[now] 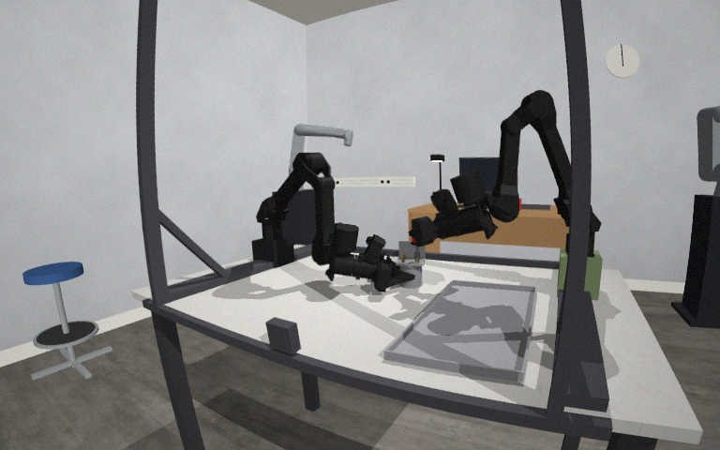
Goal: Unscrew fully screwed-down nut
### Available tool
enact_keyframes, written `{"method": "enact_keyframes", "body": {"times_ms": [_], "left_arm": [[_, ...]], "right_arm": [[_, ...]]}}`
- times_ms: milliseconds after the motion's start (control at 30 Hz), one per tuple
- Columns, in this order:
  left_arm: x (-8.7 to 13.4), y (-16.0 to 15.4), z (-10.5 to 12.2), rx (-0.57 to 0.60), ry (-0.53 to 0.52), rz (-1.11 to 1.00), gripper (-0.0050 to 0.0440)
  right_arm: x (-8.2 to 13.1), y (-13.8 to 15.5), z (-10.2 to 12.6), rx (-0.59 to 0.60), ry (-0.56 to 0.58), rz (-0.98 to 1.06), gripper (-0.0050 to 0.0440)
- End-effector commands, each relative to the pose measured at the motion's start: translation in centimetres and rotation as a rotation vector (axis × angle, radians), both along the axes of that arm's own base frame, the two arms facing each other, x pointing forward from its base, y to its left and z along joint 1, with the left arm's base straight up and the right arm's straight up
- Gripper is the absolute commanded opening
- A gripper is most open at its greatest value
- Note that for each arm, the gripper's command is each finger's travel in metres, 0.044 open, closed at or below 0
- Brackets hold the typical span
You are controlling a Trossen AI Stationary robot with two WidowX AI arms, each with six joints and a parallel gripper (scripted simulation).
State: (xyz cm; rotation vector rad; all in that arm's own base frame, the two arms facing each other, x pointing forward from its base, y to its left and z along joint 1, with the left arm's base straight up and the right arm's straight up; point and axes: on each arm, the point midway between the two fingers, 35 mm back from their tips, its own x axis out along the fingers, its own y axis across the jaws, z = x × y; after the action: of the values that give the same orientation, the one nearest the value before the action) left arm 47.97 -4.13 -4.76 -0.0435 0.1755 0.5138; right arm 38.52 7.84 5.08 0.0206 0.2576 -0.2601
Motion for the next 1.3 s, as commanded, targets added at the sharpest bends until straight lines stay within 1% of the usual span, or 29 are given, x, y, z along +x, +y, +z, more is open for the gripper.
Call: {"method": "enact_keyframes", "body": {"times_ms": [0,333,367,433,900,933,1267], "left_arm": [[0.75,-0.07,1.48,-0.01,-0.037,0.003,0.0245],[0.75,-0.07,1.48,-0.01,-0.037,0.003,0.0245],[0.75,-0.07,1.48,-0.01,-0.037,0.003,0.0245],[0.75,-0.07,1.48,-0.01,-0.037,0.003,0.0245],[0.75,-0.07,1.48,-0.01,-0.037,0.003,0.0245],[0.75,-0.07,1.48,-0.01,-0.037,0.003,0.0245],[0.75,-0.07,1.48,-0.01,-0.037,0.003,0.0245]], "right_arm": [[0.38,0.1,1.19,0.014,-0.033,-0.004,0.0135],[0.38,0.1,1.19,0.014,-0.033,-0.004,0.0135],[0.39,0.14,1.66,0.017,-0.045,-0.005,0.0135],[0.4,0.14,1.68,0.017,-0.045,-0.006,0.0135],[0.38,0.11,1.23,0.015,-0.034,-0.004,0.0135],[0.4,0.16,1.68,0.018,-0.046,-0.004,0.0135],[0.38,0.14,1.15,0.015,-0.034,-0.003,0.0135]]}}
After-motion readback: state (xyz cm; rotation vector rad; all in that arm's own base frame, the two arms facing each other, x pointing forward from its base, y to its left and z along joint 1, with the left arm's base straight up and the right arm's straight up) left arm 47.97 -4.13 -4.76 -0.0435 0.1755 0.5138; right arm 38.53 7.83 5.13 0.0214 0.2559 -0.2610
